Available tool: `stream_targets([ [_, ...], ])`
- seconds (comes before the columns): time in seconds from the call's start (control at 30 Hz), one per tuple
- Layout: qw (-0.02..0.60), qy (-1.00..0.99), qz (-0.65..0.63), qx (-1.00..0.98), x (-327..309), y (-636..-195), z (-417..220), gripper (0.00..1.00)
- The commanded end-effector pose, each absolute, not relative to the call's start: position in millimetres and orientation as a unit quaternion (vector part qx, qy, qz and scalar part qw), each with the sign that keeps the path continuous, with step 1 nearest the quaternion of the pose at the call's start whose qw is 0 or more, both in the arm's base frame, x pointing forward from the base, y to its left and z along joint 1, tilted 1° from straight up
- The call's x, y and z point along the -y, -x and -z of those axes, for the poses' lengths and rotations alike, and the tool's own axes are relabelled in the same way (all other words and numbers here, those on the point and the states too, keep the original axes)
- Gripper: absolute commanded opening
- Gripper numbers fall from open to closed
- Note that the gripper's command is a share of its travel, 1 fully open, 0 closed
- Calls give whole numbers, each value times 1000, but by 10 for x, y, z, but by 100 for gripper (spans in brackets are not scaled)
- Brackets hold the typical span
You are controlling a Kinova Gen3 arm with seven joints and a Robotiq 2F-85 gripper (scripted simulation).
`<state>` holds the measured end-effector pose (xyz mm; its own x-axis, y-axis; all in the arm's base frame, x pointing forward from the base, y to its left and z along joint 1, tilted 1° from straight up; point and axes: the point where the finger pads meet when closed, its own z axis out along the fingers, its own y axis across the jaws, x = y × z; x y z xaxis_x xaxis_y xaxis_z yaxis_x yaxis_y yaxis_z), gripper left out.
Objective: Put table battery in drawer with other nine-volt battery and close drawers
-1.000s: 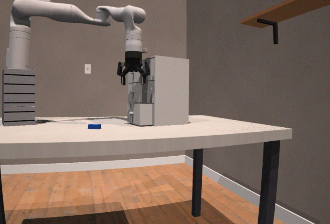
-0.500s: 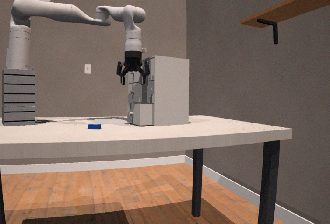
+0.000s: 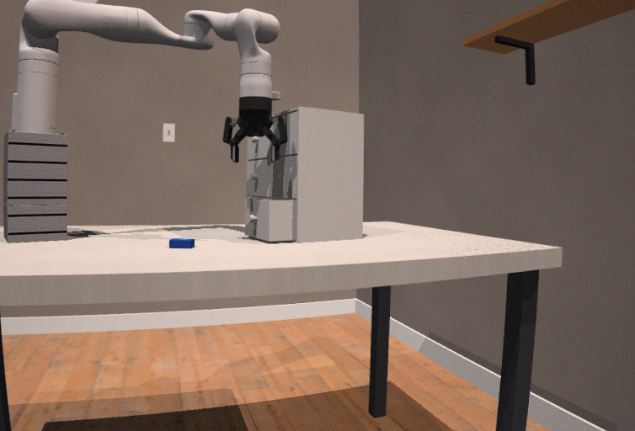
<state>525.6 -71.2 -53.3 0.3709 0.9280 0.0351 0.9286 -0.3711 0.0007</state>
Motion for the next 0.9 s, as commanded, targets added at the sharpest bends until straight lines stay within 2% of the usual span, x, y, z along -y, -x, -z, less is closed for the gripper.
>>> stream_targets([
  [0.0, 9, 825, 16, 565, 712, -5259, 514, 100],
  [0.87, 8, 768, 15, 640, 736, -5184, 436, 100],
])
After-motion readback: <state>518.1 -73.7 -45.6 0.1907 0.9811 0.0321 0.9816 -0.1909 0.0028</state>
